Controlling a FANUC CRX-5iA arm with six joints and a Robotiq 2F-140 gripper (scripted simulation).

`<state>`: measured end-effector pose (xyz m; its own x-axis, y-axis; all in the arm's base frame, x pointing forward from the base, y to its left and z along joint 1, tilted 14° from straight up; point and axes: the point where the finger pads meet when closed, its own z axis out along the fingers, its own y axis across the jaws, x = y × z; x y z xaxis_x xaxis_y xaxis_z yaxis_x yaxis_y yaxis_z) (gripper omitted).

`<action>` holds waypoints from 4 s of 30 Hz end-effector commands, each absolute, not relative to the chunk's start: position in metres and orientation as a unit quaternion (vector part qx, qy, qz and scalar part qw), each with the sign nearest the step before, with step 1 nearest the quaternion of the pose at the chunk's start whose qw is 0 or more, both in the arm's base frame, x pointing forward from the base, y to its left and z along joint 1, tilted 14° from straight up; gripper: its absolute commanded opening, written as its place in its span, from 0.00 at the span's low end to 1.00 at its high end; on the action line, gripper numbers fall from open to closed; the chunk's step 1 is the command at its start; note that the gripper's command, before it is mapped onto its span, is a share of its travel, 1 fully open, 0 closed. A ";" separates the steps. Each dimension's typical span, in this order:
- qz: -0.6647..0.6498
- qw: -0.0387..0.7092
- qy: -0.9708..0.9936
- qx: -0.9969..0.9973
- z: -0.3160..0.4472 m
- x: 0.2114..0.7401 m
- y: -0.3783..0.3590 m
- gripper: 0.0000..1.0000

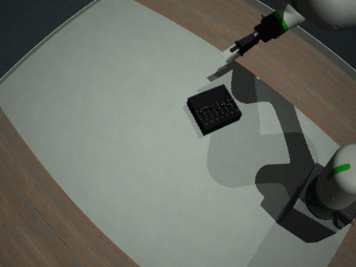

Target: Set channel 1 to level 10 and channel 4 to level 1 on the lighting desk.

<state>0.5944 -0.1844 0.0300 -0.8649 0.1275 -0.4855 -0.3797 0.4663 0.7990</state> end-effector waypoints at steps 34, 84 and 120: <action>0.311 0.206 0.844 -0.386 0.037 0.555 -0.124 1.00; -0.073 0.101 0.665 -0.737 0.044 0.513 -0.051 1.00; -0.061 0.035 0.011 -0.997 0.021 0.415 -0.021 1.00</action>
